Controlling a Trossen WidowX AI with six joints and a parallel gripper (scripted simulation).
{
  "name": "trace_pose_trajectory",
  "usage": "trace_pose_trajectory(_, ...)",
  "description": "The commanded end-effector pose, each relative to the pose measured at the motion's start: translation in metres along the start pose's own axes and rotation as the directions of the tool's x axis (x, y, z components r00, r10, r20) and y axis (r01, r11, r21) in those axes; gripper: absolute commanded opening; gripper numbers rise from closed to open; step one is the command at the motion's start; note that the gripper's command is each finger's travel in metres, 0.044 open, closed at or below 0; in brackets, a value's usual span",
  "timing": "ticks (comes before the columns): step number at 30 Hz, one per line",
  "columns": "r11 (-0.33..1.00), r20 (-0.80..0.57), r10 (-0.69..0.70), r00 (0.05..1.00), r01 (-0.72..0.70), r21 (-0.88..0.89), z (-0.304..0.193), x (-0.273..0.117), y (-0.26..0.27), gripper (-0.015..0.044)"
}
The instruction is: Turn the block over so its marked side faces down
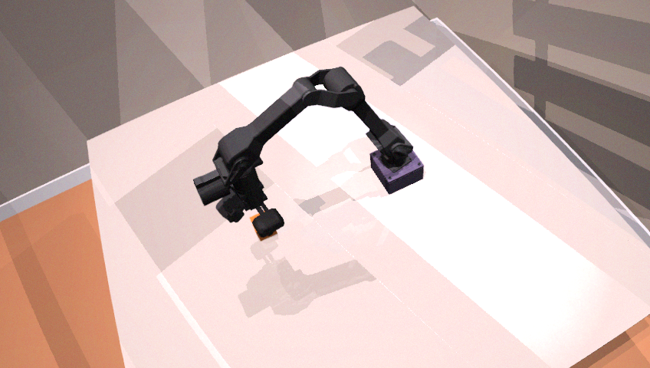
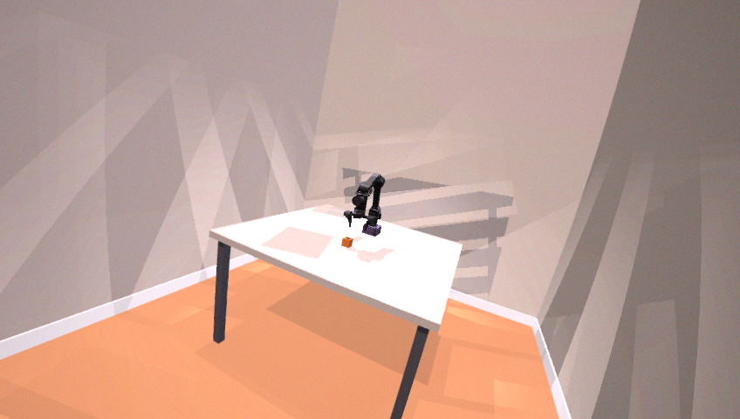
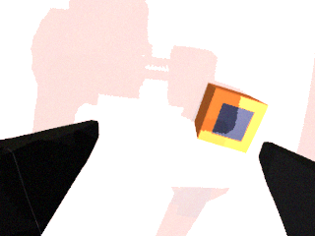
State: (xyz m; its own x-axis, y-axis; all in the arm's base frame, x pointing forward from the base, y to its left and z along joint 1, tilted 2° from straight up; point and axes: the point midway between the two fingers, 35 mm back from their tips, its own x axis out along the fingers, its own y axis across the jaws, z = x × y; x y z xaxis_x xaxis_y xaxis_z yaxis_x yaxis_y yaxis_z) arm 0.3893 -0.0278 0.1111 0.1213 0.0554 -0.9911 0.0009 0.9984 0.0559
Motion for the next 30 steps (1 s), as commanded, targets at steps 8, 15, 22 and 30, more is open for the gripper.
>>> trace_pose_trajectory(8,0.986,-0.063,-0.040,0.997,0.049,0.161,-0.007,0.013,-0.045,0.0440)
trace_pose_trajectory(15,0.986,-0.063,-0.040,0.997,0.049,0.161,-0.008,0.037,-0.048,0.0440)
trace_pose_trajectory(22,0.986,-0.063,-0.040,0.997,0.049,0.161,-0.009,0.052,-0.048,0.0440)
trace_pose_trajectory(30,0.986,-0.063,-0.040,0.997,0.049,0.161,-0.009,0.064,-0.049,0.0440)
